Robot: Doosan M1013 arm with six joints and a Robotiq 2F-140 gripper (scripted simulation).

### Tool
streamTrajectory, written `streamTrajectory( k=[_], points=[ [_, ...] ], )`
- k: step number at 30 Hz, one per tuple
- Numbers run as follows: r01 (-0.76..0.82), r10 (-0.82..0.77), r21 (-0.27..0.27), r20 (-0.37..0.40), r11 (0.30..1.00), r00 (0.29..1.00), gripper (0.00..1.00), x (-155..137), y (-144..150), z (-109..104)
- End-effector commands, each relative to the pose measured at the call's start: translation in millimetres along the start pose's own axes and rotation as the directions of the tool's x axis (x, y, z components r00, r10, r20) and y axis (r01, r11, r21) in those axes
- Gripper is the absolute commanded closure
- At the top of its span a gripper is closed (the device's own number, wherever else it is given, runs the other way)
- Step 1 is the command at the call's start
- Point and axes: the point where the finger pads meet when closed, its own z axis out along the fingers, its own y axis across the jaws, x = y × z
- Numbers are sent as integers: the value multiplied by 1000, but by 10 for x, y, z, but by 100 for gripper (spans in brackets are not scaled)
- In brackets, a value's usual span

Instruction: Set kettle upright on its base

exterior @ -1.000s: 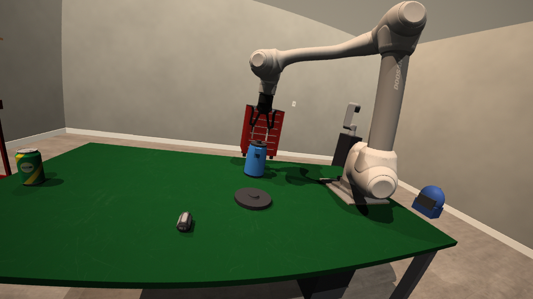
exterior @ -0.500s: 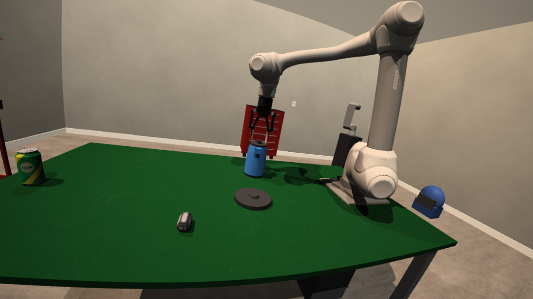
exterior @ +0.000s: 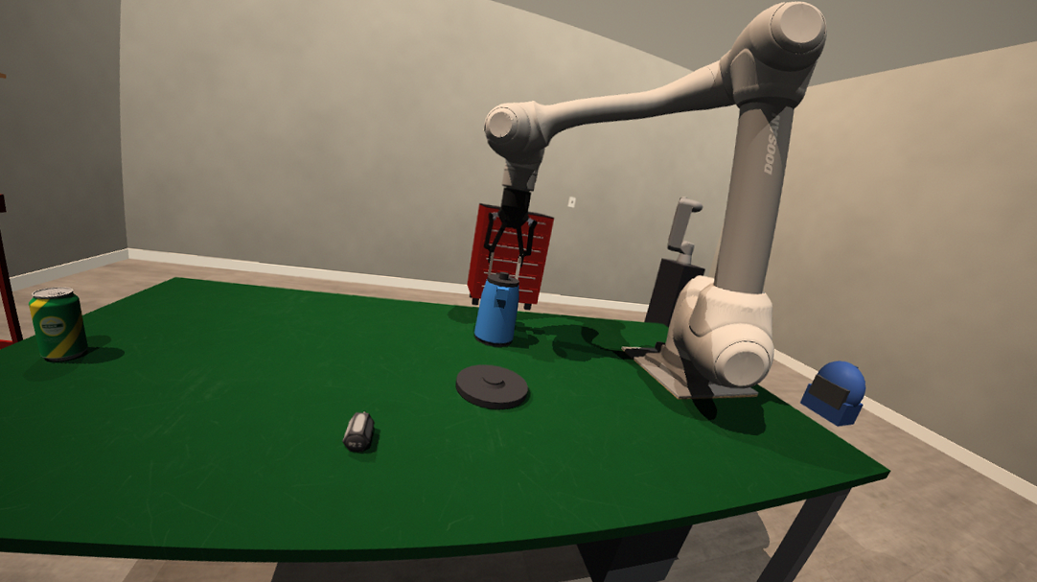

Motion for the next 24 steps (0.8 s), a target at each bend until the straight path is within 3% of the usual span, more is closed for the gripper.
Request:
streamTrajectory(
  k=[1, 24],
  points=[
    [0, 0, 1, 0, 1000, 1000, 48, 0, -4, -7],
    [0, 0, 1, 0, 1000, 1000, 48, 0, -4, 41]
  ],
)
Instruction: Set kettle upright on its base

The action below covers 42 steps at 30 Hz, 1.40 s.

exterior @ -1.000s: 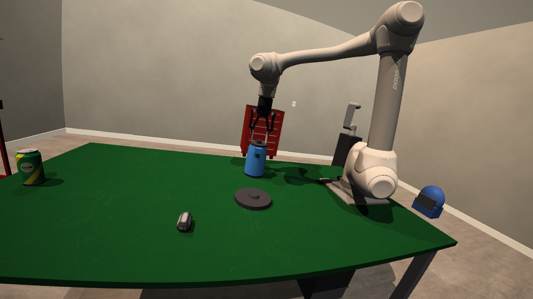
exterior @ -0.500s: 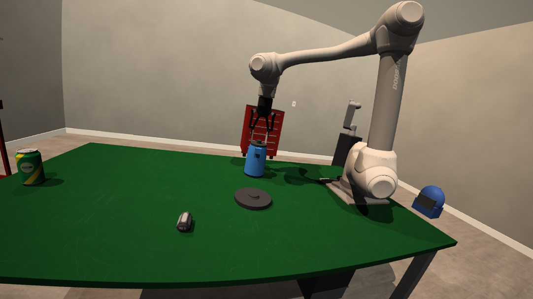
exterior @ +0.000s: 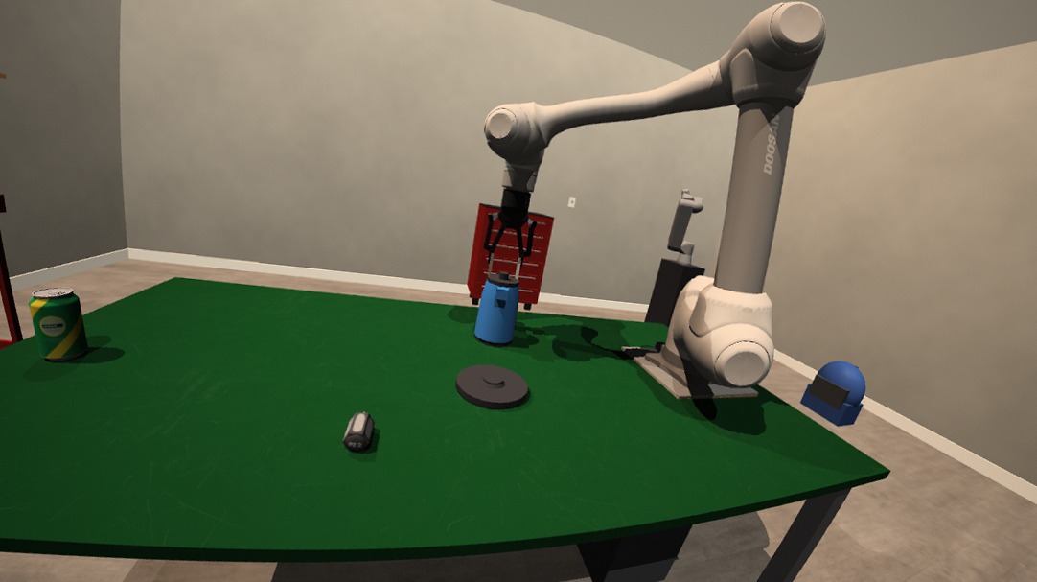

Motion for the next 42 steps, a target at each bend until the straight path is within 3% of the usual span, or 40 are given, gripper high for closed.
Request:
streamTrajectory(
  k=[1, 22, 42],
  points=[
    [0, 0, 1, 0, 1000, 1000, 48, 0, -4, 32],
    [0, 0, 1, 0, 1000, 1000, 48, 0, -4, 426],
    [0, 0, 1, 0, 1000, 1000, 48, 0, -4, 461]
  ],
)
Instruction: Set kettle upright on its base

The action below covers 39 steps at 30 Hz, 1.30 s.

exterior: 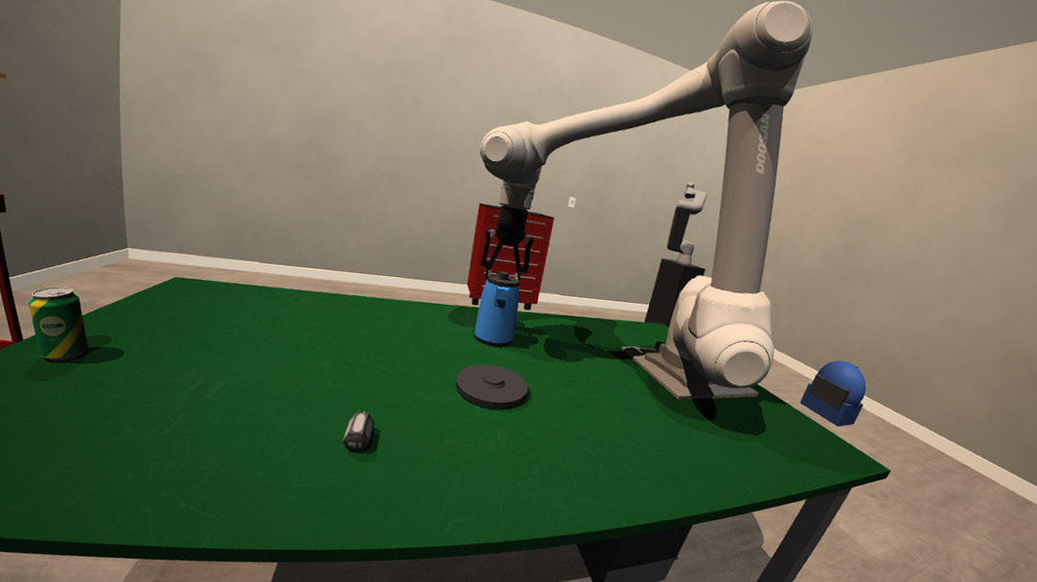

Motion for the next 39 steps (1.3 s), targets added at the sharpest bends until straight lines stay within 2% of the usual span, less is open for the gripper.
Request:
streamTrajectory(
  k=[1, 24, 25, 39],
  points=[
    [0, 0, 1, 0, 1000, 1000, 48, 0, -4, -6],
    [0, 0, 1, 0, 1000, 1000, 48, 0, -4, -6],
    [0, 0, 1, 0, 1000, 1000, 90, 0, -4, -6],
    [0, 0, 1, 0, 1000, 1000, 90, 0, -4, -6]
  ],
)
